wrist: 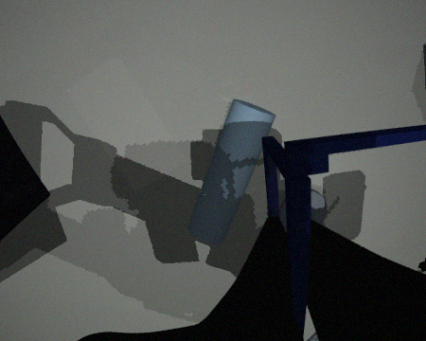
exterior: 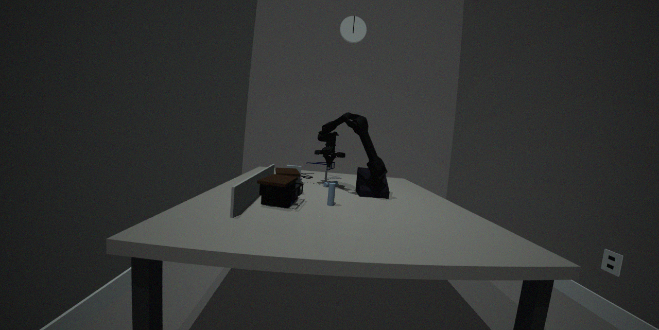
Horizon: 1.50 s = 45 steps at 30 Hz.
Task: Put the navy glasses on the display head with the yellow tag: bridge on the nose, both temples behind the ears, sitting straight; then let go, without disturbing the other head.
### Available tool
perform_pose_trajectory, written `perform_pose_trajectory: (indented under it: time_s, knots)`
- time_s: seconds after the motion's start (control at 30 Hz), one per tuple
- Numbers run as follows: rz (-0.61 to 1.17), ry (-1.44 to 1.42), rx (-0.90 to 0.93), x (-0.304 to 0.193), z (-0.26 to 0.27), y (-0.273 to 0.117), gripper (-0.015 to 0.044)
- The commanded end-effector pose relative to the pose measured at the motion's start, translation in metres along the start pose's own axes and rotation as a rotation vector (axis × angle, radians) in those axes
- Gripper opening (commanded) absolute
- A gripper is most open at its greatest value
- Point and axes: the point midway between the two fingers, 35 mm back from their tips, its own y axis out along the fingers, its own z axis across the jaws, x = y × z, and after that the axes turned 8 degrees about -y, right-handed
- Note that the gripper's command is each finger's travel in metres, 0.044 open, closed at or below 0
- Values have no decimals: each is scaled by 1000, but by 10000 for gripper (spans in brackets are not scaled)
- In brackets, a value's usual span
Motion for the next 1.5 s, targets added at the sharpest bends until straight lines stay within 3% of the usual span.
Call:
perform_pose_trajectory:
  time_s: [0.0, 0.23, 0.63, 1.47]
  knots:
    - [-2, -54, 2, -17, 4, 2, 0]
    - [-2, -54, 2, -17, 4, 7, 0]
    - [-4, -54, 2, -16, 5, 61, 0]
    - [-4, -54, 2, -8, 13, 62, 0]
